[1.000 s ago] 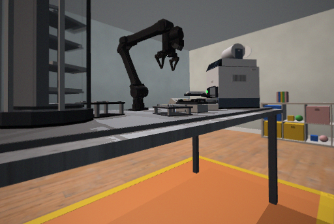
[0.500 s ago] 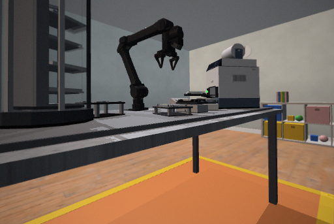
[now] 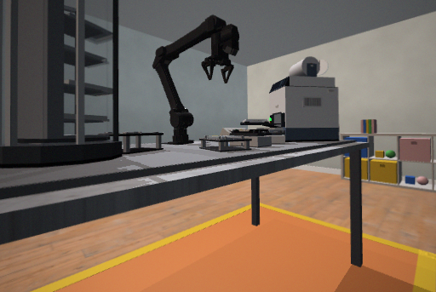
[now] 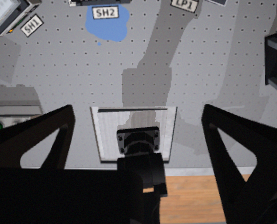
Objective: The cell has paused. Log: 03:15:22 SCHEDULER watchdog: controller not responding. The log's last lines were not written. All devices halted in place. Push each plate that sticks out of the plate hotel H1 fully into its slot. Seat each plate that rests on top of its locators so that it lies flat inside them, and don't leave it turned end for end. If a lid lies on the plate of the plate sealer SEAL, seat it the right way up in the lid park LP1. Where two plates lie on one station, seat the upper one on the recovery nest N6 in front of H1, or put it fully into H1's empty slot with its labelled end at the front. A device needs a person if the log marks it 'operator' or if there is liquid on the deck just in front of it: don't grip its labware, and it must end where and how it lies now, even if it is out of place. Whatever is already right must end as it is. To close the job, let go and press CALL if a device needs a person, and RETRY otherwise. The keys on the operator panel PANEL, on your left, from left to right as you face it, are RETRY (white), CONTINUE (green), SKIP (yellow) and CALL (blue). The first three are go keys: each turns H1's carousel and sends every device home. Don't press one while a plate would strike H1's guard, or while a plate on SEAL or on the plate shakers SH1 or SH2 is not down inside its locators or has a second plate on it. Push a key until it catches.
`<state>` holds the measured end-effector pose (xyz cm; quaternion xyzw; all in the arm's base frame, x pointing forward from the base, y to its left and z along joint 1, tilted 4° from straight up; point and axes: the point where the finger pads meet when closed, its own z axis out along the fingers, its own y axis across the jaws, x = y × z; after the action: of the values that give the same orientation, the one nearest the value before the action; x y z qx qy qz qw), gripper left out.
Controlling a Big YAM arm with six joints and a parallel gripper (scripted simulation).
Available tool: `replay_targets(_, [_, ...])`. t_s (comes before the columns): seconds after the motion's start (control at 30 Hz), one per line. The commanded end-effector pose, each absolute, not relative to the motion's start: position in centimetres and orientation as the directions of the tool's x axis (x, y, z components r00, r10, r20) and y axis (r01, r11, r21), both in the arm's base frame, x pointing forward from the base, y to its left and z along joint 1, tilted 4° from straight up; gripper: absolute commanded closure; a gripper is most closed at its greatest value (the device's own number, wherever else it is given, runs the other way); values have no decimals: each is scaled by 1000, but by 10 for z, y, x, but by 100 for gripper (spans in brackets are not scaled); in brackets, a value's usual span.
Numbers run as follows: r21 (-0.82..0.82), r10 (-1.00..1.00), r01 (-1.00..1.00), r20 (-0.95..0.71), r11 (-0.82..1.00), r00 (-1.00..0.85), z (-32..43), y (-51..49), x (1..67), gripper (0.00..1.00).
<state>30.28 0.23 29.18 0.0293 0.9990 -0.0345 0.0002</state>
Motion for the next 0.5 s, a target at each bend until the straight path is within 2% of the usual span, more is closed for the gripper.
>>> replay_targets(0.0, [-65, 58, 61, -38, 996, -998, 317, 8, 316, 0])
replay_targets(0.47, [-64, 62, 64, -43, 996, -997, 330, 7, 317, 0])
